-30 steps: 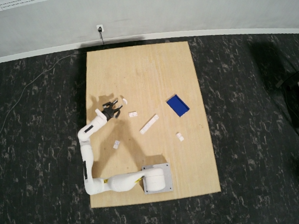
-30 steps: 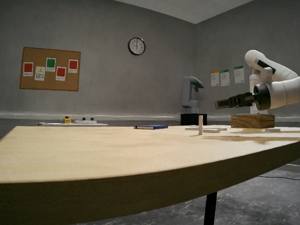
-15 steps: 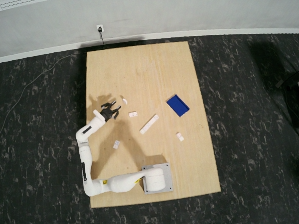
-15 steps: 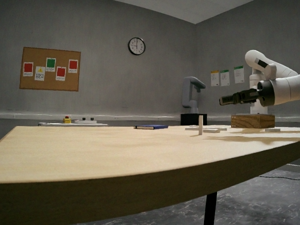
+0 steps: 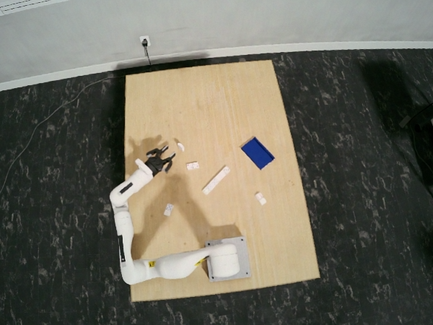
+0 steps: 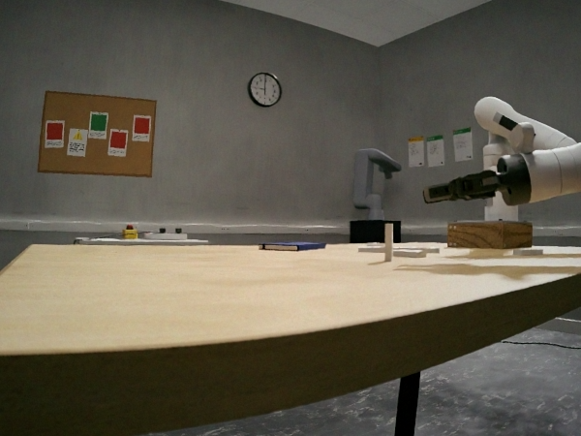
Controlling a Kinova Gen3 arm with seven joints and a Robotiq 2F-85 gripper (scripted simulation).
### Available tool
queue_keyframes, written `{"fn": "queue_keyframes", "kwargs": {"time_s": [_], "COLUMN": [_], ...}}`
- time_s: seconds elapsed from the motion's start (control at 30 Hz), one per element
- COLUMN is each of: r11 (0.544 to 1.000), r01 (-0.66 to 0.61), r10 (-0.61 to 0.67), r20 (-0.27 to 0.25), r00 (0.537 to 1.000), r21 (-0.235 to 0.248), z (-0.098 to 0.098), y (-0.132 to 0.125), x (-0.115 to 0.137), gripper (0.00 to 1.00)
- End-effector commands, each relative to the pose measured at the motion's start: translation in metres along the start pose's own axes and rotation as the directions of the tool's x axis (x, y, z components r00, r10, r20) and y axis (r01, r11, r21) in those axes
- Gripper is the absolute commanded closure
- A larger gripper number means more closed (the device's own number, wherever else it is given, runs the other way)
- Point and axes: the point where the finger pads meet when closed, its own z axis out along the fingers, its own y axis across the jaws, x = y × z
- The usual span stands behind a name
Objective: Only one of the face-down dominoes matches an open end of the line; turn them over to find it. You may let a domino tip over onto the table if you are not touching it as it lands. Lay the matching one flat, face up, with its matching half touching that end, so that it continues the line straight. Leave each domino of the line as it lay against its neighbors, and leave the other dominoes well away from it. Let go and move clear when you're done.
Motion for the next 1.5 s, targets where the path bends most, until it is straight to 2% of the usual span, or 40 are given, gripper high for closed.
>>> {"fn": "queue_keyframes", "kwargs": {"time_s": [0.0,0.8,1.3,1.47], "r11": [1.000,1.000,1.000,1.000], "r01": [-0.001,-0.001,-0.001,0.004], "r10": [0.001,0.001,0.001,-0.004], "r20": [0.000,0.004,0.000,0.008], "r00": [1.000,1.000,1.000,1.000], "r21": [0.000,0.000,0.001,0.004], "z": [0.001,0.018,0.045,0.048], "y": [0.000,-0.001,0.000,0.001], "x": [0.002,0.020,0.052,0.056], "gripper": [0.51,0.51,0.51,0.51]}}
